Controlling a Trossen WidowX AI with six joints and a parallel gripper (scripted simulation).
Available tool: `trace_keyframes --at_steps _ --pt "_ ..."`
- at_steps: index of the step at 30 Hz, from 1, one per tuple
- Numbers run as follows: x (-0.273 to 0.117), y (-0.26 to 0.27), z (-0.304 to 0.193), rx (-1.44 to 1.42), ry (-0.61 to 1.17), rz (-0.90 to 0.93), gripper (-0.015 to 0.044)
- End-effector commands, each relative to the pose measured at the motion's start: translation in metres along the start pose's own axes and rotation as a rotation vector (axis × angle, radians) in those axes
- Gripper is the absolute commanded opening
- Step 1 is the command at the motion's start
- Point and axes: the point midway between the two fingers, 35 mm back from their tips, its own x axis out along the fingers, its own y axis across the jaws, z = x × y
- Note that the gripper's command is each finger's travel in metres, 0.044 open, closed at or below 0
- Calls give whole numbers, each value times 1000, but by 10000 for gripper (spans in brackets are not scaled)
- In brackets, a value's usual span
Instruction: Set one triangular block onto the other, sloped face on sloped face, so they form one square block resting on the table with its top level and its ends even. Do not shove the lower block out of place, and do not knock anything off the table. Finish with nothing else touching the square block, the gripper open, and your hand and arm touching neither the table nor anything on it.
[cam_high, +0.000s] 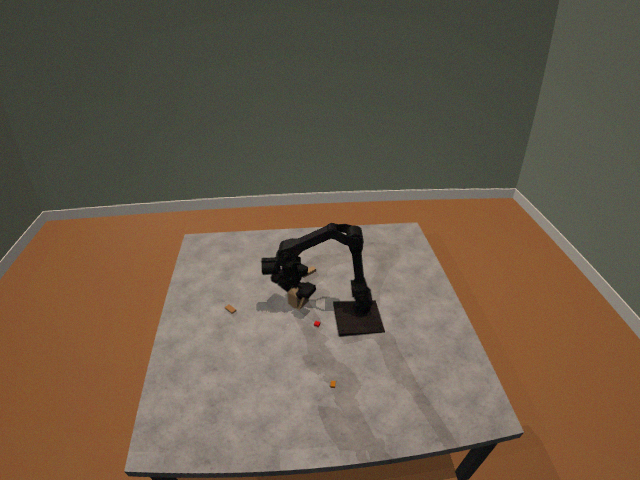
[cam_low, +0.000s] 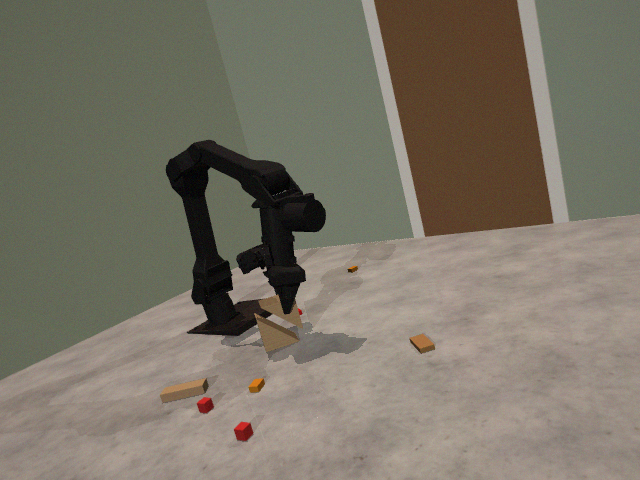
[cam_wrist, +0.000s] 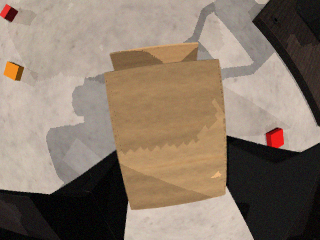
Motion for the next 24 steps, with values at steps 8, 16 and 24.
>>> trace_keyframes --at_steps 8,16,24 --pt "-2 1 2 -2 2 15 0" --pt "-3 1 2 -3 2 19 0" --pt "-3 1 2 -4 2 22 0"
